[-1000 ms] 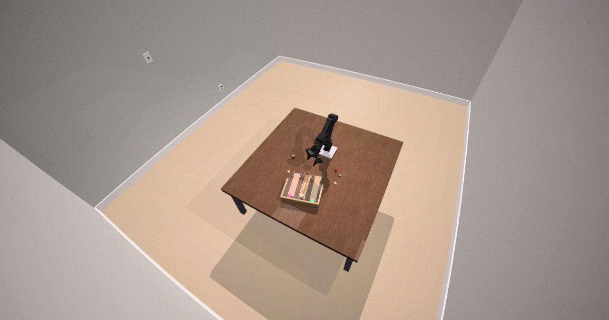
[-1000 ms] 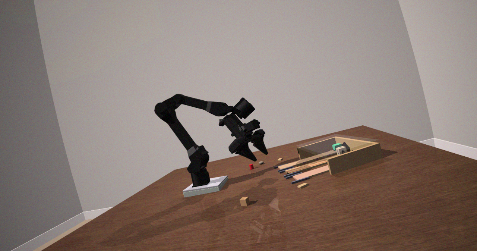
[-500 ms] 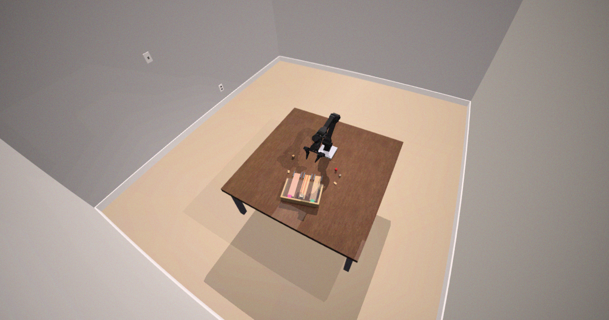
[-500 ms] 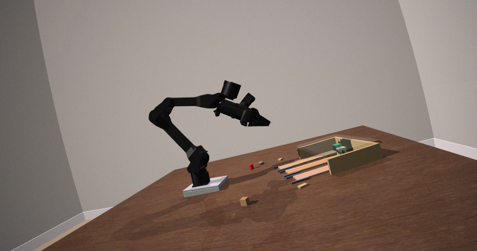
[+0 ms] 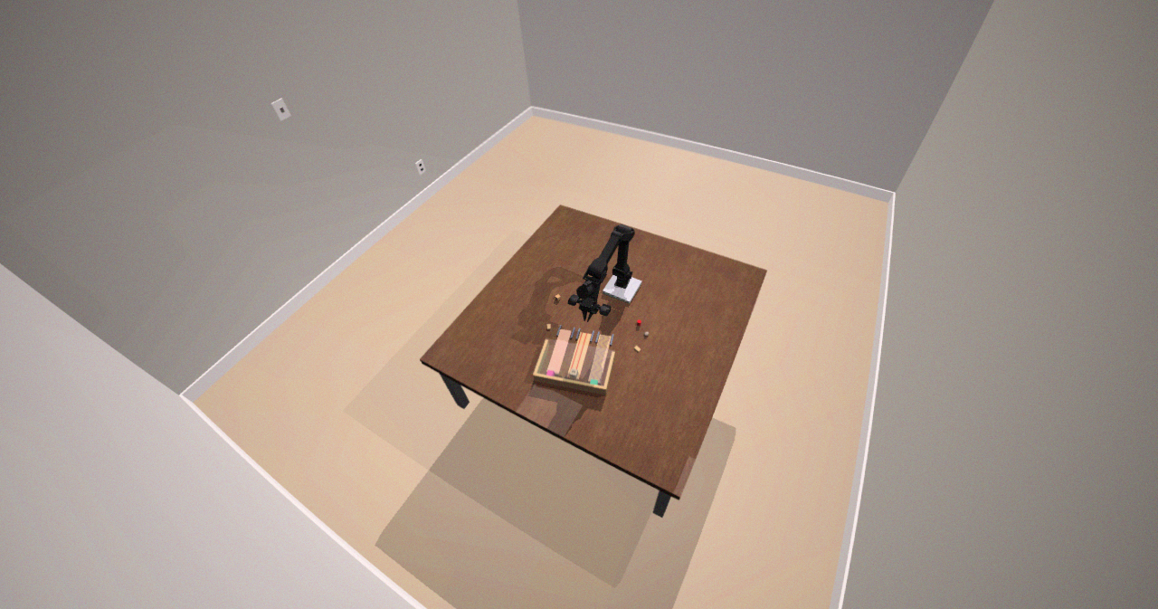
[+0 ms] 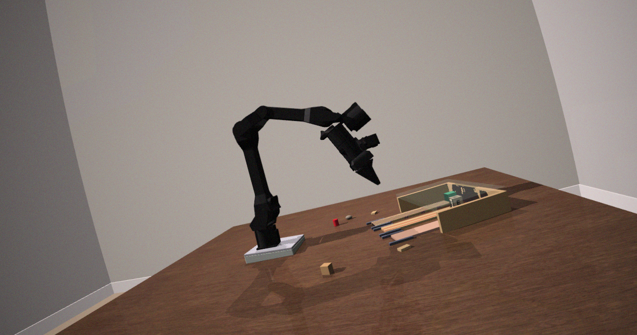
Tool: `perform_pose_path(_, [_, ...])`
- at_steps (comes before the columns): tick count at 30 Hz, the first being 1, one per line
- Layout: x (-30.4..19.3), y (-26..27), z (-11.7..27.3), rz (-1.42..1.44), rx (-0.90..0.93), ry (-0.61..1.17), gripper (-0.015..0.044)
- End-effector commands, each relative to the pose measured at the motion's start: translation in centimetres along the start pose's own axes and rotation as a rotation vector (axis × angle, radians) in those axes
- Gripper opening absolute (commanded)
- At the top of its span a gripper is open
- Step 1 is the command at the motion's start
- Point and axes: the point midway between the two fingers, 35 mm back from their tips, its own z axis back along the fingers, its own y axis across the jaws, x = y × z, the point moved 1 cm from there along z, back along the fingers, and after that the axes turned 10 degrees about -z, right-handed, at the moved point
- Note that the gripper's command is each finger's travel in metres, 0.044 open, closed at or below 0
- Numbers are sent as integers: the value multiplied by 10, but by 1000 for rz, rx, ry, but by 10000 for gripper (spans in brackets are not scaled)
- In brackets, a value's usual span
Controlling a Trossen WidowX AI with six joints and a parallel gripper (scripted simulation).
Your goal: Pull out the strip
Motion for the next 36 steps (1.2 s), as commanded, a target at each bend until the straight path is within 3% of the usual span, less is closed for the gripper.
perform_pose_path(1, [3,-4,-23,48,-2,171,0])
perform_pose_path(8, [1,-8,-58,111,23,428,0])
perform_pose_path(36, [-12,-9,-94,111,23,428,0])
